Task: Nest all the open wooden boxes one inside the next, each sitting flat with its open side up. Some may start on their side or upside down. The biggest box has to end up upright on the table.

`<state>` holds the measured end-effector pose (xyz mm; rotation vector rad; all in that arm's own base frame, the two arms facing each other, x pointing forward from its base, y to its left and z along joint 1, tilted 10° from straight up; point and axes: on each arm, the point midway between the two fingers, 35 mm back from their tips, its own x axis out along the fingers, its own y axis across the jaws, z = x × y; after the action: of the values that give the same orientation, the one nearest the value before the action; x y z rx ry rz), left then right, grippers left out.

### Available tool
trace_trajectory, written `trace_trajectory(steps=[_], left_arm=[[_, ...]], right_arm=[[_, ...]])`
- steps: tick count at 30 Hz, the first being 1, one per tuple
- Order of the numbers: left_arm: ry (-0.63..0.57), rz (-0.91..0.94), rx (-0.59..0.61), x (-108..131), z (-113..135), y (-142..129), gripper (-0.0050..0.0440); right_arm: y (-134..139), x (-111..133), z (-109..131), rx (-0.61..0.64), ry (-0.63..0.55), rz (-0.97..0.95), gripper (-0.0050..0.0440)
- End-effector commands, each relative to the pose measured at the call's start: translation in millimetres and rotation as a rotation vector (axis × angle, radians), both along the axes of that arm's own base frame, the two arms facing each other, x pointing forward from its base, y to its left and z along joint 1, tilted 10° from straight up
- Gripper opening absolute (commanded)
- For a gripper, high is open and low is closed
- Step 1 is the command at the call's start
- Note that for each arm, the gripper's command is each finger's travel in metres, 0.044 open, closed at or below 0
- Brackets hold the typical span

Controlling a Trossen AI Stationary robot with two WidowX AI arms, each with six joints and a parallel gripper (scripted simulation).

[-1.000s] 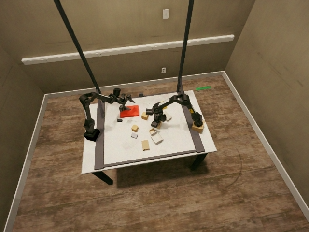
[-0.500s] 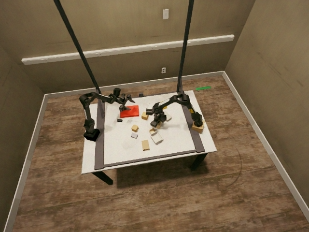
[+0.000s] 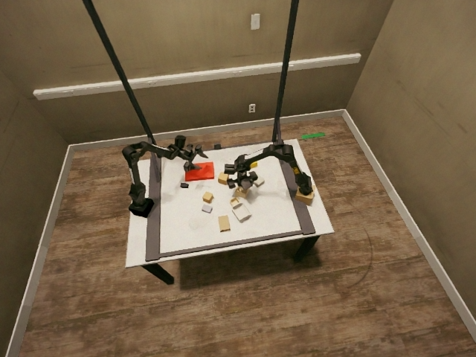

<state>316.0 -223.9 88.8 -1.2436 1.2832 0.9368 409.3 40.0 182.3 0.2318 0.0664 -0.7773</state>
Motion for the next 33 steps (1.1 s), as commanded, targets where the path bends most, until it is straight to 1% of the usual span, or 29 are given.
trace_trajectory(steps=[1,5,7,9,10,11,24,26,27,29,33], left_arm=[[-0.078,-0.209,-0.005,5.2,28.6,-0.9,-0.002],[-0.103,-0.4,0.019,3.9,33.5,-0.4,-0.005],[-0.121,-0.497,0.032,3.3,38.0,0.2,-0.005],[-0.121,-0.497,0.032,3.3,38.0,0.2,-0.005],[-0.125,-0.594,0.048,3.2,35.4,0.3,-0.005],[-0.148,-0.651,0.053,2.3,43.8,1.1,-0.005],[-0.243,-1.276,0.142,-2.1,64.0,5.1,-0.005],[-0.243,-1.276,0.142,-2.1,64.0,5.1,-0.005],[-0.236,-1.326,0.147,-1.9,60.3,5.0,-0.005],[-0.25,-1.374,0.154,-2.6,64.0,5.4,-0.005],[-0.251,-1.38,0.155,-3.0,64.5,4.9,-0.005]], right_arm=[[0.7,-1.6,4.7,0.002,-0.011,0.002,0.04],[0.7,-1.6,4.7,0.002,-0.011,0.002,0.04],[0.7,-1.6,4.7,0.002,-0.011,0.002,0.04],[0.7,-1.6,4.7,0.002,-0.011,0.002,0.04],[0.7,-1.6,4.7,0.002,-0.011,0.002,0.04],[0.7,-1.6,4.7,0.002,-0.011,0.002,0.04],[0.7,-1.6,4.7,0.002,-0.011,0.002,0.04],[0.7,-1.6,4.7,0.002,-0.011,0.002,0.04],[0.7,-1.6,4.7,0.002,-0.011,0.002,0.04],[0.7,-1.6,4.7,0.002,-0.011,0.002,0.04],[0.7,-1.6,4.7,0.002,-0.011,0.002,0.04]])
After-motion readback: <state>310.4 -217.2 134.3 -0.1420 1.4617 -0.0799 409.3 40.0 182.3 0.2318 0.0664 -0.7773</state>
